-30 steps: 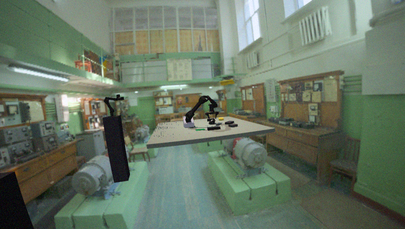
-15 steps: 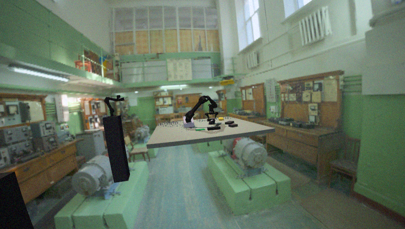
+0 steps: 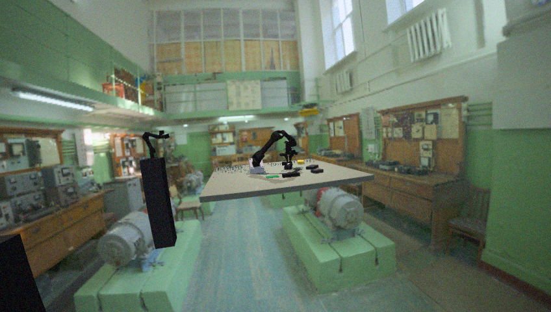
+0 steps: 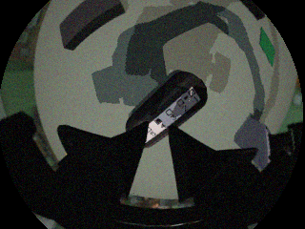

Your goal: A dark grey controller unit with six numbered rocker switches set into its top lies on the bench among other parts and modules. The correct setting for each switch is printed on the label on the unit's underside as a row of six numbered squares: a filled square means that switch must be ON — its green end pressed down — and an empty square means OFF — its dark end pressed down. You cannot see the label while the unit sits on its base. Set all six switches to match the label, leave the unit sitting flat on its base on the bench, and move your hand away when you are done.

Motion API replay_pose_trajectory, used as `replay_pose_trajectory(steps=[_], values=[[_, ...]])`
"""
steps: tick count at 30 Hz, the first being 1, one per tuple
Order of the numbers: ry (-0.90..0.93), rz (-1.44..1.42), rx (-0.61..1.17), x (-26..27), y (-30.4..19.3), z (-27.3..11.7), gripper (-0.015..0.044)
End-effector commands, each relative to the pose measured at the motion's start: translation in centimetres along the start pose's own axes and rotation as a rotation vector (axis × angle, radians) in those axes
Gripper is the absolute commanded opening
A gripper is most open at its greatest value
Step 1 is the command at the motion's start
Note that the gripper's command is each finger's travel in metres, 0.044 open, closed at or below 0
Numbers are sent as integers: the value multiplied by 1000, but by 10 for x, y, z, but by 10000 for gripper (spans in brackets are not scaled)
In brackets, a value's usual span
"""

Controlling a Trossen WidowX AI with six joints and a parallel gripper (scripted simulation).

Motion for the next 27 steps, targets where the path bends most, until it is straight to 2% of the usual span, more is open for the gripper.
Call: replay_pose_trajectory(steps=[1,2,12,27], values=[[-37,-518,40,5,0,0,20],[-40,-604,47,5,1,0,0],[-29,-1457,140,12,4,-7,0],[59,-2302,250,19,9,-14,0]])
Point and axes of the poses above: the point midway between the two fingers, 35 mm back from their tips, its own z axis out along the fingers, its own x axis across the jaws, y = z × x, the point moved 3 cm from there along -z, back along the fingers, and after that the axes turned 6 degrees about z, right-handed, at the moved point
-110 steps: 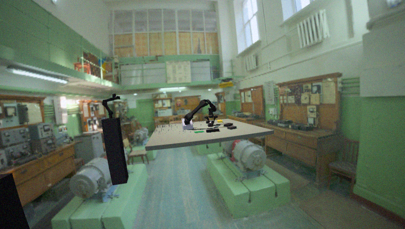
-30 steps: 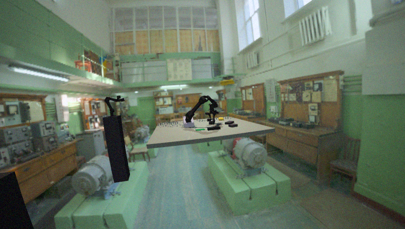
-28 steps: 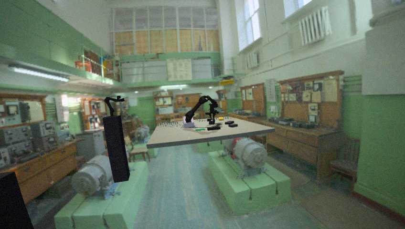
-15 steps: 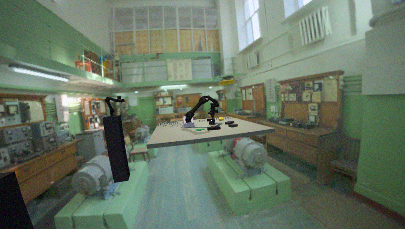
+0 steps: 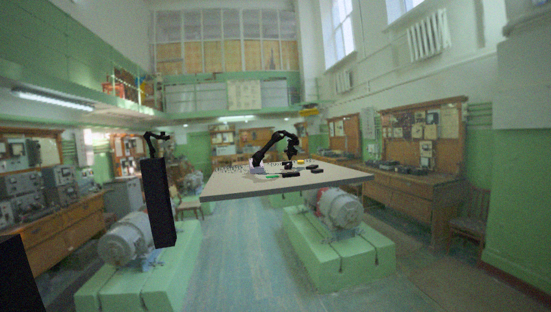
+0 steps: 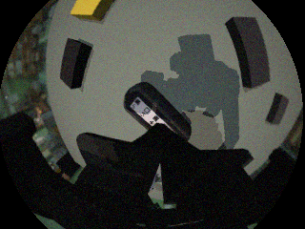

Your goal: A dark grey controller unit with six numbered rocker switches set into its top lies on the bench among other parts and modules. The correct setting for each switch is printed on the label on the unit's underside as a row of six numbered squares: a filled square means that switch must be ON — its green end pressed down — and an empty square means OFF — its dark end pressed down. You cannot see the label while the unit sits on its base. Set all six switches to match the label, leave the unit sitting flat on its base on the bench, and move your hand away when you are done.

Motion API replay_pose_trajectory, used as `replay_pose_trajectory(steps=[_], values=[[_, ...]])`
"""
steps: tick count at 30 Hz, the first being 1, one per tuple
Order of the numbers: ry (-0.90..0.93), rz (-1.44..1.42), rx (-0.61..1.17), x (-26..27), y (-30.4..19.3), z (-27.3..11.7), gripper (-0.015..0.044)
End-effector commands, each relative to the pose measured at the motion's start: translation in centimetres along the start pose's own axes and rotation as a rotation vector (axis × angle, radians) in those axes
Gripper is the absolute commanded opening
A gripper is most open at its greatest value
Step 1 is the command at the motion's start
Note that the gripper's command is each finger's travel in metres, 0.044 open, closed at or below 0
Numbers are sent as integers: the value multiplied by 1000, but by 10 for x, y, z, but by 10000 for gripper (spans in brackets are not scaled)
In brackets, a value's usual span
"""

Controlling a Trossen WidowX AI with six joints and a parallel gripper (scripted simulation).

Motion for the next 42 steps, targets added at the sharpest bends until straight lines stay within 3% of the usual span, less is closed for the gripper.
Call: replay_pose_trajectory(steps=[1,28,42], values=[[79,-849,69,0,6,3,0],[270,-2347,-35,-6,12,-11,0],[273,-2368,-38,-6,12,-11,0]])
Point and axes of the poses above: the point midway between the two fingers, 35 mm back from their tips, its own z axis out along the fingers, its own x axis across the jaws, y = z × x, the point moved 3 cm from there along -z, back along the fingers, and after that the axes turned 6 degrees about z, right-handed, at the moved point
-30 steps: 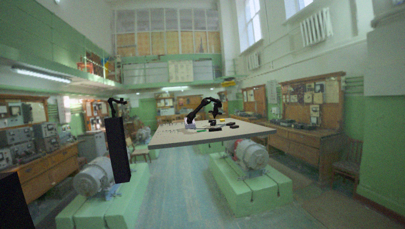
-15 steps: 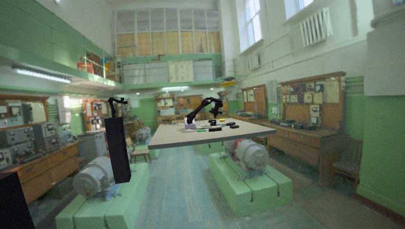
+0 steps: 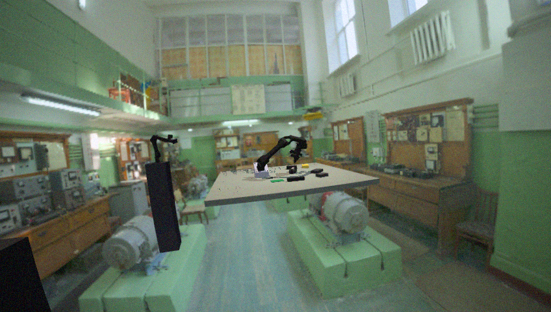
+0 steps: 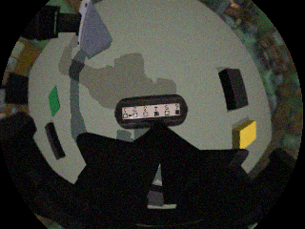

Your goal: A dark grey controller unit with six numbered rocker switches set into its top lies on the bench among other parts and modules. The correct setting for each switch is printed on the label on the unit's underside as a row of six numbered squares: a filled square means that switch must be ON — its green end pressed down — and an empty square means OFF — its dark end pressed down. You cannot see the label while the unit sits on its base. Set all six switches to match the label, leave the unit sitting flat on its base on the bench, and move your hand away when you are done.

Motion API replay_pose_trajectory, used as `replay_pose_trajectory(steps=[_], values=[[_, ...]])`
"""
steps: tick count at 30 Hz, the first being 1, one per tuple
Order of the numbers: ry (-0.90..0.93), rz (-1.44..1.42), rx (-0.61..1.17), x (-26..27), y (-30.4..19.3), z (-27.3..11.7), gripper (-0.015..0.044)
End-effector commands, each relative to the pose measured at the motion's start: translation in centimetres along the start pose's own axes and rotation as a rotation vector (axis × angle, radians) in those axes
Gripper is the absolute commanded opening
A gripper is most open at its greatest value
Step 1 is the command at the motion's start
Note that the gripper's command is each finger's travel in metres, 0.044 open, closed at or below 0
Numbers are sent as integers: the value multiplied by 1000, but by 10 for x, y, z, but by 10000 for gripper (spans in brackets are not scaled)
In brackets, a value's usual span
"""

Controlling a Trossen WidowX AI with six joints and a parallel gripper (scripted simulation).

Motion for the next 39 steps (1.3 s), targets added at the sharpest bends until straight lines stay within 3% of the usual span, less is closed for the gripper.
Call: replay_pose_trajectory(steps=[1,19,23,35,39], values=[[15,-76,-18,-1,0,5,0],[7,-53,-9,0,-1,2,0],[7,72,1,-2,1,3,105],[-44,1077,69,-11,11,10,420],[-78,1412,82,-14,15,12,440]])
Point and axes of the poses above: the point midway between the two fingers, 35 mm back from their tips, its own z axis out along the fingers, its own x axis across the jaws, y = z × x, the point moved 3 cm from there along -z, back along the fingers, and after that the axes turned 6 degrees about z, right-handed, at the moved point
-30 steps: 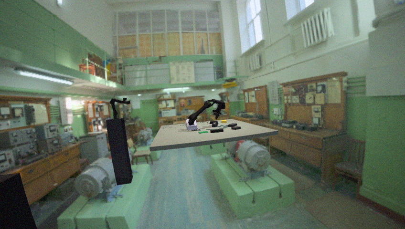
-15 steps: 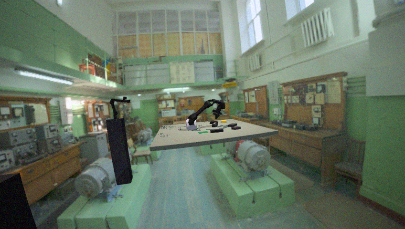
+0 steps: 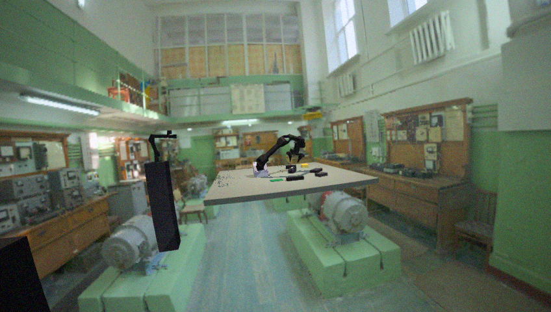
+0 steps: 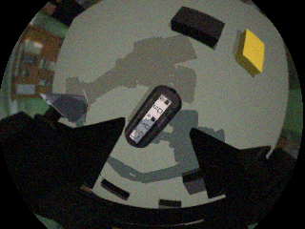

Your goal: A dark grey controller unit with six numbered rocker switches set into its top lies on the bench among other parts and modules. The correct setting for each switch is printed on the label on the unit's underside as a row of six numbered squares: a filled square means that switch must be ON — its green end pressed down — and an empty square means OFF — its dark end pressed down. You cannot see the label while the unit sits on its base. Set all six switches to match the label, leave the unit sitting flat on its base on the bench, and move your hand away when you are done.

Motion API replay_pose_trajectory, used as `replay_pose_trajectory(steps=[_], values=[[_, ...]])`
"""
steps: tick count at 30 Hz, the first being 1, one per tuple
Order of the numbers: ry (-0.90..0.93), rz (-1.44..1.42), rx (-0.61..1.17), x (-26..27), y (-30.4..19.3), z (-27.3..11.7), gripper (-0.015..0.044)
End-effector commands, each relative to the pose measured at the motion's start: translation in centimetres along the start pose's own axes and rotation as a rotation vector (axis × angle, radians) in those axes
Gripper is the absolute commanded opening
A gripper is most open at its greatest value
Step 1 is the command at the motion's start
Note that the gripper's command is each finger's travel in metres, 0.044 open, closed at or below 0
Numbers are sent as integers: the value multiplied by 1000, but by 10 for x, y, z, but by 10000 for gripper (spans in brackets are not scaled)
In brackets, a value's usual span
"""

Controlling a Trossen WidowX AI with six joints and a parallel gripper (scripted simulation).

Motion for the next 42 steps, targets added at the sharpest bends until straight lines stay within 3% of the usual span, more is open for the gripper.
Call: replay_pose_trajectory(steps=[1,7,26,42], values=[[-44,652,31,2,7,10,440],[-93,1152,19,4,13,13,440],[-194,2188,-93,8,28,19,440],[-221,3053,-298,12,39,24,440]])
Point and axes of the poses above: the point midway between the two fingers, 35 mm back from their tips, its own z axis out along the fingers, its own x axis across the jaws, y = z × x, the point moved 3 cm from there along -z, back along the fingers, and after that the axes turned 6 degrees about z, right-handed, at the moved point
